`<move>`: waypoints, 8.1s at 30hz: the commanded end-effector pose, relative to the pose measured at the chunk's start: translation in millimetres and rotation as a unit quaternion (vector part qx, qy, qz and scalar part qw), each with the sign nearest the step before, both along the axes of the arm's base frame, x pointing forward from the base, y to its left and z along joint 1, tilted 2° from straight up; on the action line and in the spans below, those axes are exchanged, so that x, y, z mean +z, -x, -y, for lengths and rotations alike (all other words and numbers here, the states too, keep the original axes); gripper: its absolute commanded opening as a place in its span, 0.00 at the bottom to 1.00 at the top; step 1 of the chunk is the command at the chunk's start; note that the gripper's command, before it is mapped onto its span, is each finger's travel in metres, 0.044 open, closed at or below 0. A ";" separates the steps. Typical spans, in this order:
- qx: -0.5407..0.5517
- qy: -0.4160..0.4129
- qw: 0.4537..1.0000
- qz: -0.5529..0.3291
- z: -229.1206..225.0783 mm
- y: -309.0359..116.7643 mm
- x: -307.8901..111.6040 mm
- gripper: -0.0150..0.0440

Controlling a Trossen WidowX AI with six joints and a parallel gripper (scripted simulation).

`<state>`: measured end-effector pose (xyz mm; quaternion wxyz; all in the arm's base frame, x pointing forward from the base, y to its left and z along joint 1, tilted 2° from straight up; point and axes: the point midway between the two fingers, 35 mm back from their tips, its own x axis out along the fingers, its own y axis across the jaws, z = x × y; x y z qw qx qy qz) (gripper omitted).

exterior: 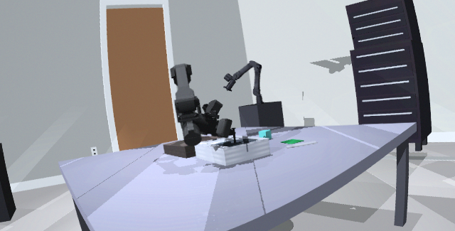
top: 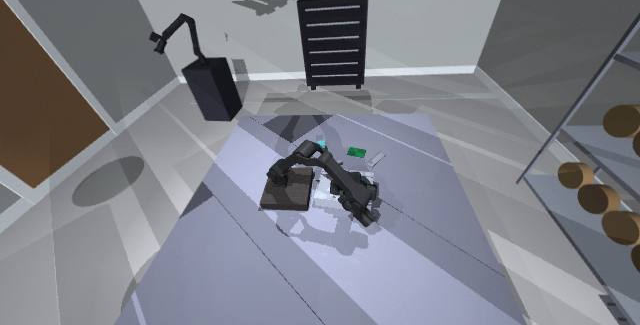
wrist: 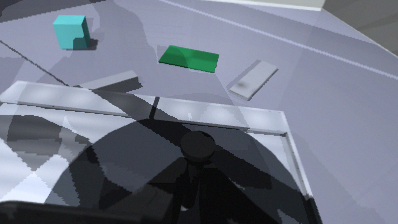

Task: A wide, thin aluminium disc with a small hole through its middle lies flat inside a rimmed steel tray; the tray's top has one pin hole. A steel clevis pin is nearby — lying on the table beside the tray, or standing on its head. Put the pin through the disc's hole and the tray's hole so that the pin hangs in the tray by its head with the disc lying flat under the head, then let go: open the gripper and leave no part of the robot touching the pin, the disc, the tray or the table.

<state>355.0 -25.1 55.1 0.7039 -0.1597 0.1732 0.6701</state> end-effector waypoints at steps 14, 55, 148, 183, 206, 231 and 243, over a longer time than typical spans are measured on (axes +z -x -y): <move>0.001 0.003 1.000 0.013 -1.5 1.5 -0.5 0.25; 0.000 -0.003 1.000 -0.003 1.9 2.5 -0.7 0.25; 0.001 0.001 1.000 0.005 0.8 27.5 -2.4 0.25; 0.001 0.001 1.000 0.005 -1.5 36.5 -2.7 0.25; -0.001 0.000 1.000 0.004 -1.7 36.8 -2.2 0.25; 0.001 0.001 1.000 0.005 -0.7 38.3 -4.0 0.25; 0.001 0.001 1.000 0.005 -2.1 37.7 -4.8 0.25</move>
